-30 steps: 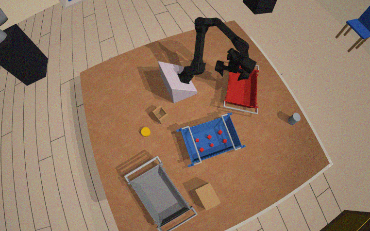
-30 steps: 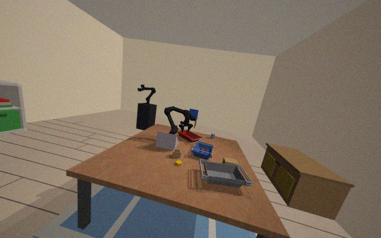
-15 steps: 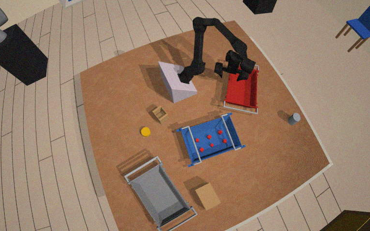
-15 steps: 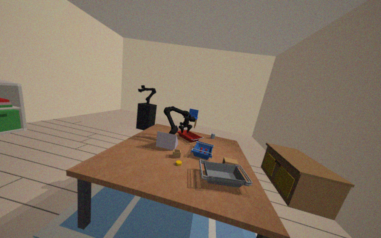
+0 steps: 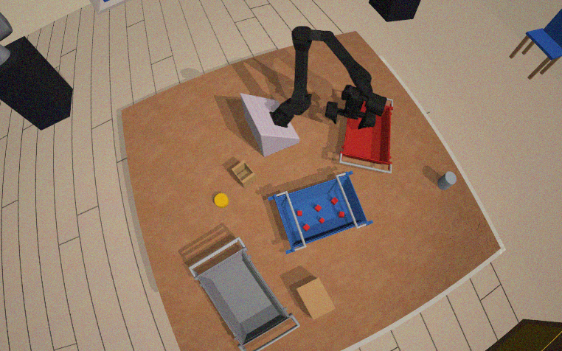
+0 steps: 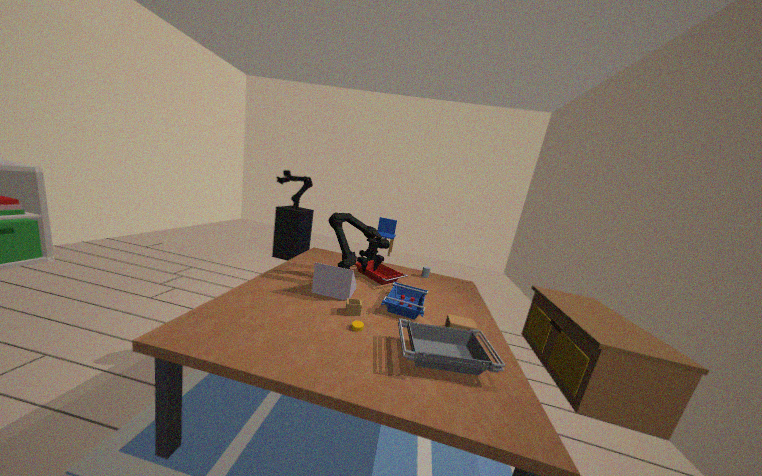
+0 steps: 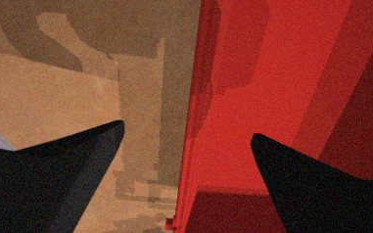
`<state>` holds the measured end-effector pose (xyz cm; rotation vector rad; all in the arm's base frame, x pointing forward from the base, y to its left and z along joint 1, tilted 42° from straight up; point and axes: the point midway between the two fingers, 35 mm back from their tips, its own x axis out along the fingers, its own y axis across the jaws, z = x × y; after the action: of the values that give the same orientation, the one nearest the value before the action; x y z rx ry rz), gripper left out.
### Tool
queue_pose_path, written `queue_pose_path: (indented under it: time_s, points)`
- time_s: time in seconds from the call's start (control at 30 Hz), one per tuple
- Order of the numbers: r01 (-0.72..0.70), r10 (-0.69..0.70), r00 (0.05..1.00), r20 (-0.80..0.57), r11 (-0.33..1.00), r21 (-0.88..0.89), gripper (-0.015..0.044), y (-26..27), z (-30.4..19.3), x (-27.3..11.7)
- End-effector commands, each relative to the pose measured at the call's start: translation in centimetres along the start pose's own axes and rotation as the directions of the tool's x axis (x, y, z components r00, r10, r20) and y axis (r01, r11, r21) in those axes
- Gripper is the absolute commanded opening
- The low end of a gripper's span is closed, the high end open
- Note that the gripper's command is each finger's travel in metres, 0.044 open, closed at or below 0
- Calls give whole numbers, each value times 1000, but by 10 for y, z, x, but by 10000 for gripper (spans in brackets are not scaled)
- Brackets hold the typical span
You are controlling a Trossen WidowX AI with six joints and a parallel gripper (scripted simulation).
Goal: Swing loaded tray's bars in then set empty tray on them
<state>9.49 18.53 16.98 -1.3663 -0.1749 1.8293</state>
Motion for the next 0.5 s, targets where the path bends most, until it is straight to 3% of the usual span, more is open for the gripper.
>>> queue_pose_path:
  time_s: [0.0, 0.47]
  points:
    - [-5, 5, 1000, -2, 1000, 2, 440, 1, 0, 13]
    - [5, -5, 1000, 2, 1000, -2, 440, 1, 6, 39]
